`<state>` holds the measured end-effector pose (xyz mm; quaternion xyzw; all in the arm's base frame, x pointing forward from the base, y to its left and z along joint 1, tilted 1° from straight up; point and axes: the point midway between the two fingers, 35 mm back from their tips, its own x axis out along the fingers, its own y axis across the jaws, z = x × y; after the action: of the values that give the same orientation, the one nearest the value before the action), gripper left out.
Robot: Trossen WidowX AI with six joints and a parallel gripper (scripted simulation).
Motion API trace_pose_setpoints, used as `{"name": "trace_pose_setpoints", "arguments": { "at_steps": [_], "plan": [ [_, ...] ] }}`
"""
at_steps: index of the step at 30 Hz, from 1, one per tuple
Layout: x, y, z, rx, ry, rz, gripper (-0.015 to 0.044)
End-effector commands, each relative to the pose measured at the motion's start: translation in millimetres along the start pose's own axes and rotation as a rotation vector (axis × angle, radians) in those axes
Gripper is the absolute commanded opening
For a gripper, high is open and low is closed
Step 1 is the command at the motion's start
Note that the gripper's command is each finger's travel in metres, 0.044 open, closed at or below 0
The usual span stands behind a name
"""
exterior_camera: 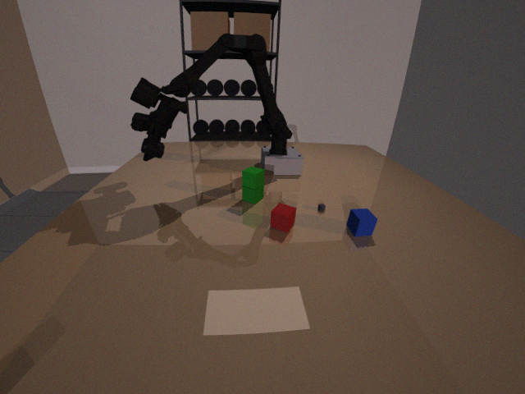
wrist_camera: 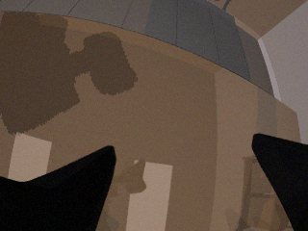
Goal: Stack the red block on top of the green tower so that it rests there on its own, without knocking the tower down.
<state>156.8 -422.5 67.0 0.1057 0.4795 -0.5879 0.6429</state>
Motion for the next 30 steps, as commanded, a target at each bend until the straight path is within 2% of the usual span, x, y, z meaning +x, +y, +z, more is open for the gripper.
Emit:
{"name": "trace_pose_setpoints", "arguments": {
  "at_steps": [1,14,30],
  "plan": [
    [-25.2,45.1,4.2,-0.040,-0.002,0.097,0.0440],
    [-113.9,171.1,-17.8,-0.207,0.043,0.368,0.0440],
    [-243.3,273.0,-105.6,-0.455,0.215,0.604,0.0440]
  ]
}}
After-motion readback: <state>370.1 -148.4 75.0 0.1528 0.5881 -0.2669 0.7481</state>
